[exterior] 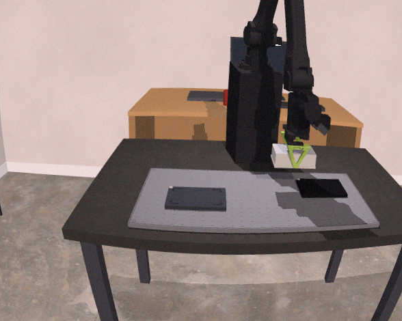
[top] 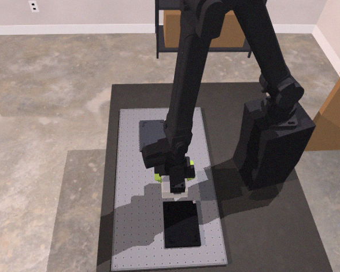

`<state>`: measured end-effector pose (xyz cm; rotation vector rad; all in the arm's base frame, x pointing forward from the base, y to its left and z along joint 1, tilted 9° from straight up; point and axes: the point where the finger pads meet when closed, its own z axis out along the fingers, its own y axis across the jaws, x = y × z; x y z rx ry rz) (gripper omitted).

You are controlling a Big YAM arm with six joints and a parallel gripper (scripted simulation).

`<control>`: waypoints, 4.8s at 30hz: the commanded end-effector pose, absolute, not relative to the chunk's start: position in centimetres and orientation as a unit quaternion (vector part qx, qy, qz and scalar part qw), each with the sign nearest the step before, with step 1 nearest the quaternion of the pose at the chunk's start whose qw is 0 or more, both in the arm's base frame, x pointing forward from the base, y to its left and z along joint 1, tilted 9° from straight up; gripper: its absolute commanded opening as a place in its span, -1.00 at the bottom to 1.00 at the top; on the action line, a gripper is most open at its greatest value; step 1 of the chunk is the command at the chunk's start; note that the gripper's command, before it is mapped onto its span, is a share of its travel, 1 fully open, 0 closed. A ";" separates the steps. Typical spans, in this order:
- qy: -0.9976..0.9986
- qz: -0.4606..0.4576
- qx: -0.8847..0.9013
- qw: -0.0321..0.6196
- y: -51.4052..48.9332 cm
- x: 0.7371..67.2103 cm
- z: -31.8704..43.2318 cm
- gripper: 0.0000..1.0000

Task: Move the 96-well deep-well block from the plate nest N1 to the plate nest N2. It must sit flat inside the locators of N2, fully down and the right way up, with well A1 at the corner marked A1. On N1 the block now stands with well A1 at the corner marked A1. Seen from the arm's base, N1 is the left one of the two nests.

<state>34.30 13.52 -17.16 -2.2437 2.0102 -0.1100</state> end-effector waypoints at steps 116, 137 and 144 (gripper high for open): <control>0.658 -0.049 -0.748 0.071 -13.6 44.1 -16.2 -1.00; 0.658 -0.049 -0.748 0.071 -13.6 44.1 -16.2 -1.00; 0.655 -0.050 -0.750 0.073 -13.1 44.8 -17.9 -1.00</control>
